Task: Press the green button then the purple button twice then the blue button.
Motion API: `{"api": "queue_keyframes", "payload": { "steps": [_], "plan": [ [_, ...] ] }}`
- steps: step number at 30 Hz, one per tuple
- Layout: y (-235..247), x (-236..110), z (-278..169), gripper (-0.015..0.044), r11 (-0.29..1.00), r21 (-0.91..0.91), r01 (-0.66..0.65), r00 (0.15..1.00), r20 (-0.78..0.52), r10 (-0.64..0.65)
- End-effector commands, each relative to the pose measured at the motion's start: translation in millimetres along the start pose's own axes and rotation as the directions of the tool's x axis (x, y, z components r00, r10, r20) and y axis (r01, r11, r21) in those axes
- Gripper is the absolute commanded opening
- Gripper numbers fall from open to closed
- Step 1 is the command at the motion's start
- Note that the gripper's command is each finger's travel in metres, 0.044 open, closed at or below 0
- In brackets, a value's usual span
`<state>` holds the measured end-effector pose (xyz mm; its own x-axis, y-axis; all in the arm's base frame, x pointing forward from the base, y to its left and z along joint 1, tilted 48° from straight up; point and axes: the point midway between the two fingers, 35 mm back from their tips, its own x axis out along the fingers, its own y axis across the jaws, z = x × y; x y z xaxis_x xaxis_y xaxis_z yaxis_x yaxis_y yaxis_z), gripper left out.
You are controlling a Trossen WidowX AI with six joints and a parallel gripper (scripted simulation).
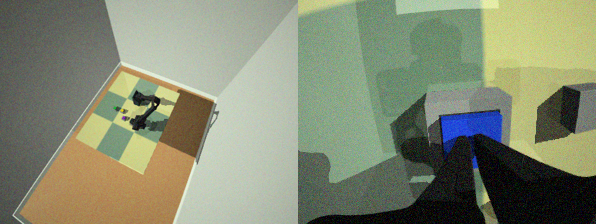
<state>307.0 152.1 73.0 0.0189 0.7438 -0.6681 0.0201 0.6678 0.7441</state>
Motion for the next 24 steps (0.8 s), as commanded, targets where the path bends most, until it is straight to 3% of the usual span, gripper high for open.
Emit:
{"api": "queue_keyframes", "payload": {
  "steps": [1,11,15,20,24],
  "plan": [
    [-1,2,-2,0.0020,1.000,0.006,0.003,1.000,-0.006,-0.003],
    [-1,2,-2,0.0020,1.000,0.006,0.003,1.000,-0.006,-0.003],
    [-1,-29,-1,0.0020,1.000,0.005,0.004,1.000,-0.005,-0.004],
    [-1,-32,-2,0.0020,1.000,0.006,0.004,1.000,-0.006,-0.004],
    [15,-59,-22,0.0125,1.000,0.007,0.006,1.000,-0.006,-0.006]
  ]
}}
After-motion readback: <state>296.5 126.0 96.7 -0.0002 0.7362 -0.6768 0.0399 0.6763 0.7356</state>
